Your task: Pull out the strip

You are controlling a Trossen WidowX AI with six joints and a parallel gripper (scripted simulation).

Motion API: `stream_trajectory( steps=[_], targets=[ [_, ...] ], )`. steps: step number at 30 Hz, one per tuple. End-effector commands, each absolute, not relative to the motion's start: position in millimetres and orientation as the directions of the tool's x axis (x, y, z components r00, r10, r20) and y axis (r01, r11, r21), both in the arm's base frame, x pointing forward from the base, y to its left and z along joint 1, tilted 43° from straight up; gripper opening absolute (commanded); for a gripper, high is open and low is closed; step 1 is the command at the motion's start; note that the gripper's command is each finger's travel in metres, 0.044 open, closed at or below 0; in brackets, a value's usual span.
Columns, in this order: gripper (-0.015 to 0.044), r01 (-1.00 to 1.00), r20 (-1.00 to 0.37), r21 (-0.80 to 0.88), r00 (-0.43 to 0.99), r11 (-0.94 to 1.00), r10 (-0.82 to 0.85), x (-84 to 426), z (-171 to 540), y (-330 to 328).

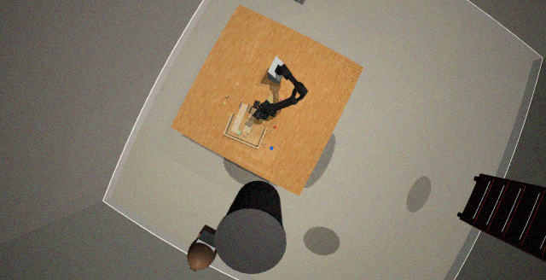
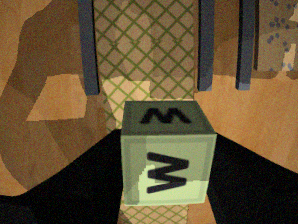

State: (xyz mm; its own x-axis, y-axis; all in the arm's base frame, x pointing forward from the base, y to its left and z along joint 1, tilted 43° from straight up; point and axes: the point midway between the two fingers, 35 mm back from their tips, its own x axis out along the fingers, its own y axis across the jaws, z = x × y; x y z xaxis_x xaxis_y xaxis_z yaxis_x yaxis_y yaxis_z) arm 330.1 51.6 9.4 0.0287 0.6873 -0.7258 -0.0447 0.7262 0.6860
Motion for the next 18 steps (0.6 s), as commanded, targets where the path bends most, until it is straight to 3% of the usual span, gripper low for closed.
stream_trajectory(
  steps=[1,18],
  targets=[
    [0.0000,-0.047,-0.729,0.683,0.026,0.729,0.684,311.4,6.1,50.0],
    [0.0000,-0.046,-0.730,0.682,0.025,0.730,0.683,301.1,30.8,24.7]
  ],
)
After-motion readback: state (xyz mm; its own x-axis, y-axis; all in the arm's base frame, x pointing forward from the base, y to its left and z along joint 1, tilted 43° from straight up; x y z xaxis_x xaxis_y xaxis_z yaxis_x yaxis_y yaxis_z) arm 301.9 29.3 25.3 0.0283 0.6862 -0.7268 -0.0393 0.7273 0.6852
